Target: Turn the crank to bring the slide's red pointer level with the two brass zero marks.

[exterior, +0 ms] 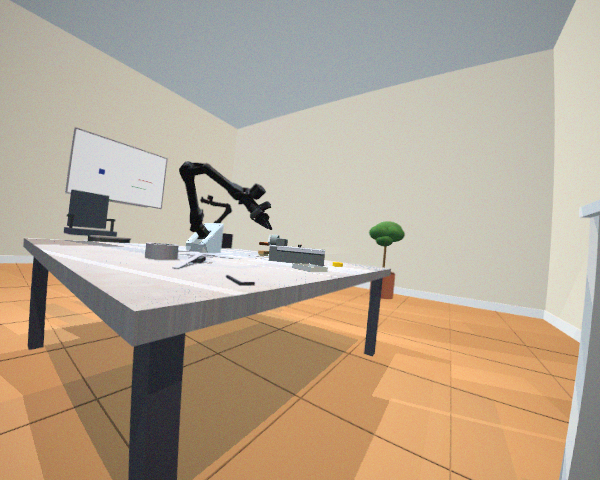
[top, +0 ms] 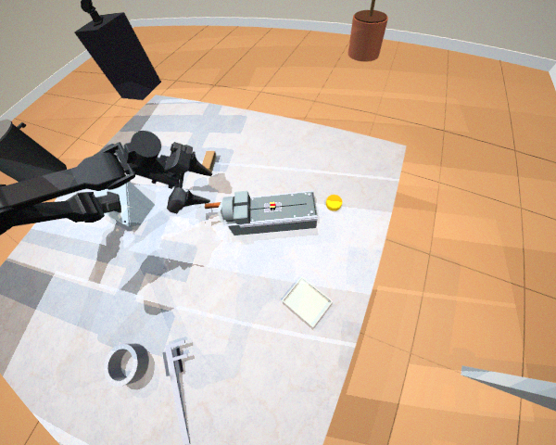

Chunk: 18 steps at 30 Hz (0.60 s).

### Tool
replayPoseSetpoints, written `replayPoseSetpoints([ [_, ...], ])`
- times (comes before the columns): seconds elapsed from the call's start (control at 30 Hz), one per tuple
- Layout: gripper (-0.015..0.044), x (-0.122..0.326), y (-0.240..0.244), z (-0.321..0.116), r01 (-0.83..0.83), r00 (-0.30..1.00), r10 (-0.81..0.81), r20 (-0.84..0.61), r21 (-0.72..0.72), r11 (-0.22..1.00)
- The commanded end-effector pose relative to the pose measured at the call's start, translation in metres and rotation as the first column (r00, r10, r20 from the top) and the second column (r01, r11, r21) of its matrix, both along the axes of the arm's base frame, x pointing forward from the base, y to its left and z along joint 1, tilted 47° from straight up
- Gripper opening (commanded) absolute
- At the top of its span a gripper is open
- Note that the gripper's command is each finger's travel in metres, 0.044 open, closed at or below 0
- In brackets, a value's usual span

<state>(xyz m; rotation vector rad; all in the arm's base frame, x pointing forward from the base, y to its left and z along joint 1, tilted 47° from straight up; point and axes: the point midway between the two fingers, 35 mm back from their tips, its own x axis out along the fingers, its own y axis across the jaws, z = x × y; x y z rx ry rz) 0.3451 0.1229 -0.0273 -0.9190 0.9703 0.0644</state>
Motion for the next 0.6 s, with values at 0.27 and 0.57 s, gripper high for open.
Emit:
replayPoseSetpoints([
  [0.27,0.044,0.02,0.032,0.033,0.013,1.0,-0.013,0.009,-0.015,1.0],
  [0.57,0.044,0.059,0.038,0.031,0.044,0.999,-0.044,0.002,-0.046,0.998],
])
